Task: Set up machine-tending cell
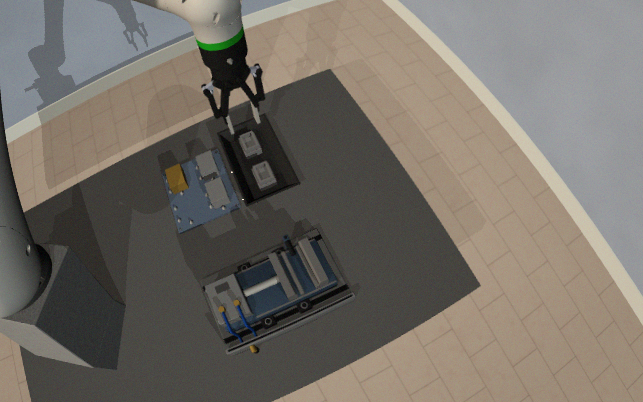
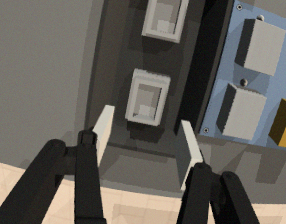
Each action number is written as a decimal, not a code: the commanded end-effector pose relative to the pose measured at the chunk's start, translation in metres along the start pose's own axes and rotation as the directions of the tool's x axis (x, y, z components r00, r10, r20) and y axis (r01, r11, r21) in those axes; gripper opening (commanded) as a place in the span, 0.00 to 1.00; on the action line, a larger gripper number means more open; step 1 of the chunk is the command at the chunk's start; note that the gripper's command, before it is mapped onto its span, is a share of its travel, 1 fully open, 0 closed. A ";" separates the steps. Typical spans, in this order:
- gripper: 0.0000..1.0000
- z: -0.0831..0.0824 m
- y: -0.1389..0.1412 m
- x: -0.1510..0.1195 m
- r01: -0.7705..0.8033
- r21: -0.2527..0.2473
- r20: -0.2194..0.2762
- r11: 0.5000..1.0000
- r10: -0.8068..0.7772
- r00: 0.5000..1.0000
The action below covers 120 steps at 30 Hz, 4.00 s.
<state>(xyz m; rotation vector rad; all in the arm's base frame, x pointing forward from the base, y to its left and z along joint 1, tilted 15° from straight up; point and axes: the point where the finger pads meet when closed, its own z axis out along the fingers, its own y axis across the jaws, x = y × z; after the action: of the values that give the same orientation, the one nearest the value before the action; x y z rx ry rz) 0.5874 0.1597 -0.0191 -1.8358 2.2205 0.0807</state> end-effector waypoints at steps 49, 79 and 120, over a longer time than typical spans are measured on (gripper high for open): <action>0.00 -0.070 0.000 0.000 0.000 0.000 0.000 1.000 0.000 1.000; 0.40 -0.070 0.123 0.008 0.000 0.000 0.000 1.000 0.000 1.000; 0.40 -0.057 0.123 0.008 0.000 0.000 0.000 1.000 0.000 1.000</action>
<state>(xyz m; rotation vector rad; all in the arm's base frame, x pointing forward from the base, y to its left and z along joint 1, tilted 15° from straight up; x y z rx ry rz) 0.4559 0.1640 0.0230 -1.8362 2.2205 0.0809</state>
